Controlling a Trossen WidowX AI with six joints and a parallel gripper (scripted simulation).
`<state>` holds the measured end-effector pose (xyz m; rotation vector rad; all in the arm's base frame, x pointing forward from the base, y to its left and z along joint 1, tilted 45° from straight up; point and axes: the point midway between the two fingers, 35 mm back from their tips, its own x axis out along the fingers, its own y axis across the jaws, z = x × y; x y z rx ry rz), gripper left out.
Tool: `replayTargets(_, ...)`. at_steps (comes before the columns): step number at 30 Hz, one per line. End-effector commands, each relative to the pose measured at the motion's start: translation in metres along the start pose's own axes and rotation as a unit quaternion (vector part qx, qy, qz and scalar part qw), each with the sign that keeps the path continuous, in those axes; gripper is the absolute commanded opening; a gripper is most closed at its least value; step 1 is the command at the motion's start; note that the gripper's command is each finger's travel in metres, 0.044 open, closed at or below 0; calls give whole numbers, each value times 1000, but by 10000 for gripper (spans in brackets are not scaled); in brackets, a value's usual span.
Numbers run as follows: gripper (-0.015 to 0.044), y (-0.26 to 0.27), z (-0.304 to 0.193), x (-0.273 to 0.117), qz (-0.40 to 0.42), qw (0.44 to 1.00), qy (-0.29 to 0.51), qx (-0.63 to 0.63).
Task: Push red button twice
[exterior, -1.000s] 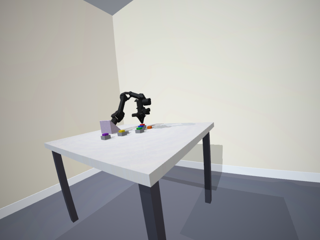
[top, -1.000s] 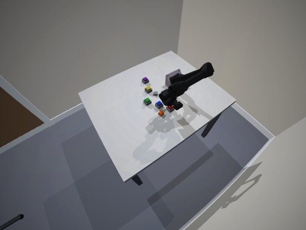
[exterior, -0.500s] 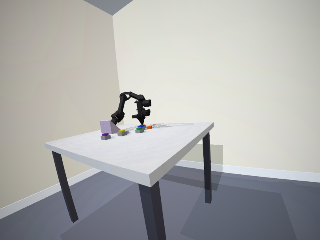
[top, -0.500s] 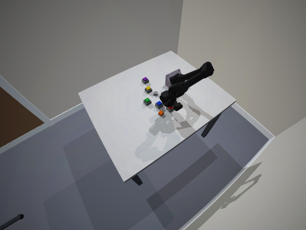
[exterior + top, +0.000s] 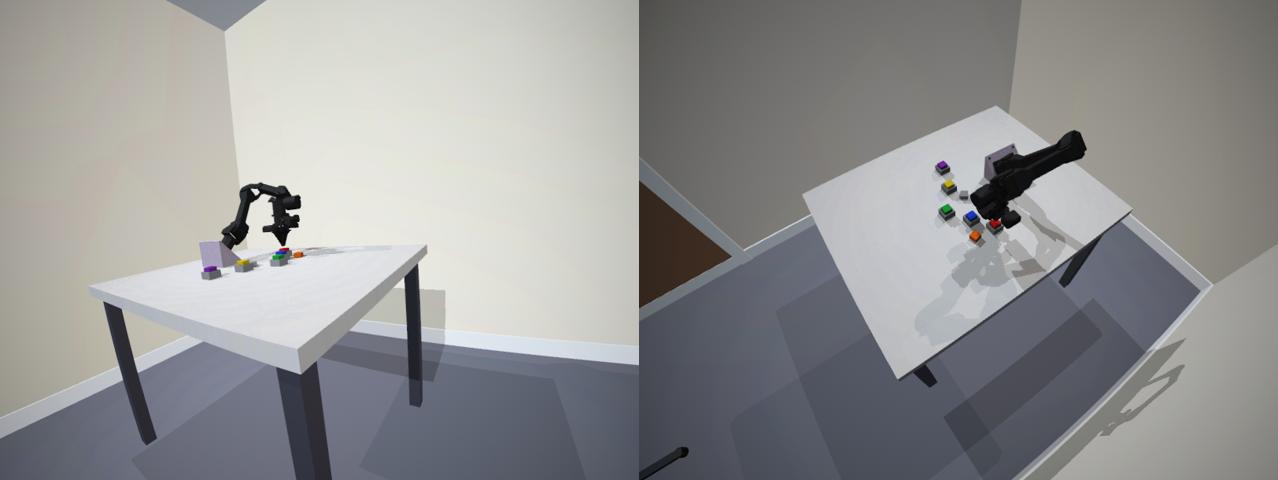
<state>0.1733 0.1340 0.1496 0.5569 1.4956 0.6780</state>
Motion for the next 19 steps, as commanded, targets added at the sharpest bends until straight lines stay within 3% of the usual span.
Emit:
replayTargets(1, 20, 1, 0, -15, 3, 1000, 0, -1)
replayTargets(3, 20, 1, 0, -15, 3, 1000, 0, -1)
replayTargets(13, 283, 11, 53, -72, 1, 1000, 0, -1)
replayTargets(17, 388, 11, 57, -76, 2, 1000, 0, -1)
replayTargets(19, 400, 11, 57, -76, 2, 1000, 0, -1)
